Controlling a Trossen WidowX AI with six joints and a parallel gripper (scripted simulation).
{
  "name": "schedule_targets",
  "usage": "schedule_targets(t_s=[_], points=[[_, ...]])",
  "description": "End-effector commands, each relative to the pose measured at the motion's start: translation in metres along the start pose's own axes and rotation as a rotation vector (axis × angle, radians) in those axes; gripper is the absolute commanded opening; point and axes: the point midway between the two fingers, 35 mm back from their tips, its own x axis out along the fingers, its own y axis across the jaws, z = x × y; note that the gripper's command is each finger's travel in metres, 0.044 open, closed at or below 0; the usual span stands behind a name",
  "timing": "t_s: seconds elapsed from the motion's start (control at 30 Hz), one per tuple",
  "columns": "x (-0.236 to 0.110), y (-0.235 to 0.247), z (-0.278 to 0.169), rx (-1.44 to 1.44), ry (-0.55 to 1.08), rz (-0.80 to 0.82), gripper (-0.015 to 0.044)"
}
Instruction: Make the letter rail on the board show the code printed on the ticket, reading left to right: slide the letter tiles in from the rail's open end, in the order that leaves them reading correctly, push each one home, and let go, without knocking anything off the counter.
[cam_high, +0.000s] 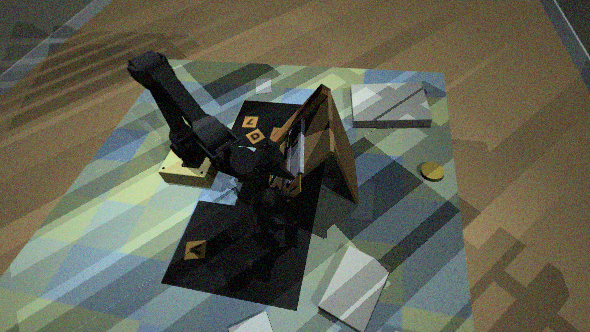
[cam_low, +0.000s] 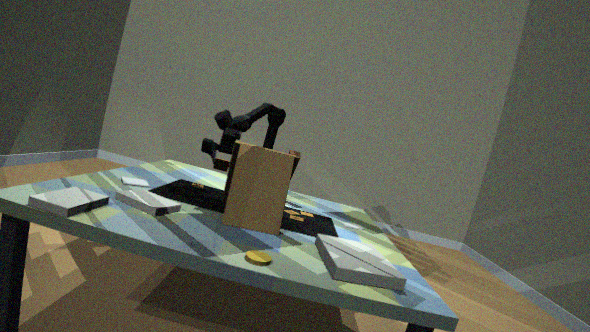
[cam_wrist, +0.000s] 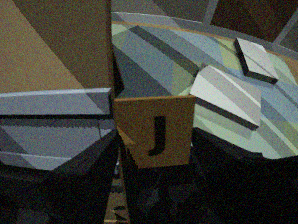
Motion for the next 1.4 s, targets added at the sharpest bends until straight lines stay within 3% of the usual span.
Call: schedule_targets(t_s=[0.0,1.37], points=[[0.0,0.001,0.0,0.004,-0.001,-0.005,0.0],[0.0,0.0,-0.002,0.004,-0.001,-0.006,0.0]])
